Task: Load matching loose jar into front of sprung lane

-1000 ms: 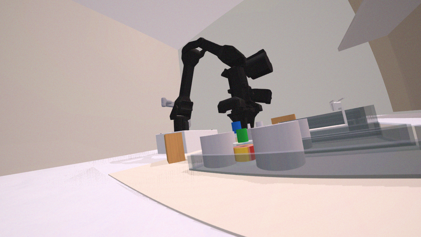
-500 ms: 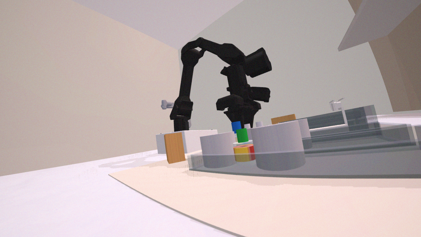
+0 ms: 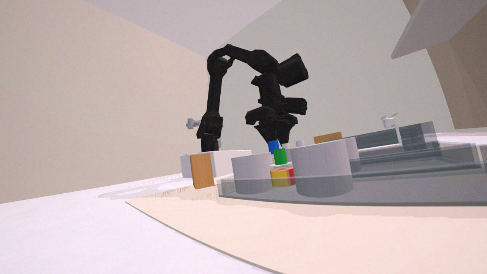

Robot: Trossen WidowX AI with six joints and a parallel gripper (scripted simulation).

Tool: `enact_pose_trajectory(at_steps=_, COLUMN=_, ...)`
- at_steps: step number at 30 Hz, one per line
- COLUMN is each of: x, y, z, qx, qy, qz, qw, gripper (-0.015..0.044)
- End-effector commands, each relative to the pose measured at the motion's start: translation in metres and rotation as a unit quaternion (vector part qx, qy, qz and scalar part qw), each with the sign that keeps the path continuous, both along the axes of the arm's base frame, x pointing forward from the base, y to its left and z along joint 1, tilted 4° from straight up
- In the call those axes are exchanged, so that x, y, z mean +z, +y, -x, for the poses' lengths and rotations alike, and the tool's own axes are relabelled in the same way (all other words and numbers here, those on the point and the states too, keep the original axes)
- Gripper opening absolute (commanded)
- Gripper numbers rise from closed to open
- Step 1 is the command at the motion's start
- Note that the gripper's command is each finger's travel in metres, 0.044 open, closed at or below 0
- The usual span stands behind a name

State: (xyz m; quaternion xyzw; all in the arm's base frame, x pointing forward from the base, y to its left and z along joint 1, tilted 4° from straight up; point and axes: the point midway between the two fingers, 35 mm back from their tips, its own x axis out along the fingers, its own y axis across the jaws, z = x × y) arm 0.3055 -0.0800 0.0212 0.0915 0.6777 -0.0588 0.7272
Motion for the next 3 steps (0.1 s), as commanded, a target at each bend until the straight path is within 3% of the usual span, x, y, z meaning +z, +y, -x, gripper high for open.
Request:
enact_pose_trajectory(at_steps=1, x=0.0024, y=0.0018, z=0.0108, qx=0.0, qy=-0.005, qz=0.002, qw=1.0, gripper=0.0278)
enact_pose_trajectory(at_steps=3, x=0.002, y=0.0033, z=0.0177, qx=0.0, qy=-0.004, qz=0.002, qw=1.0, gripper=0.0278)
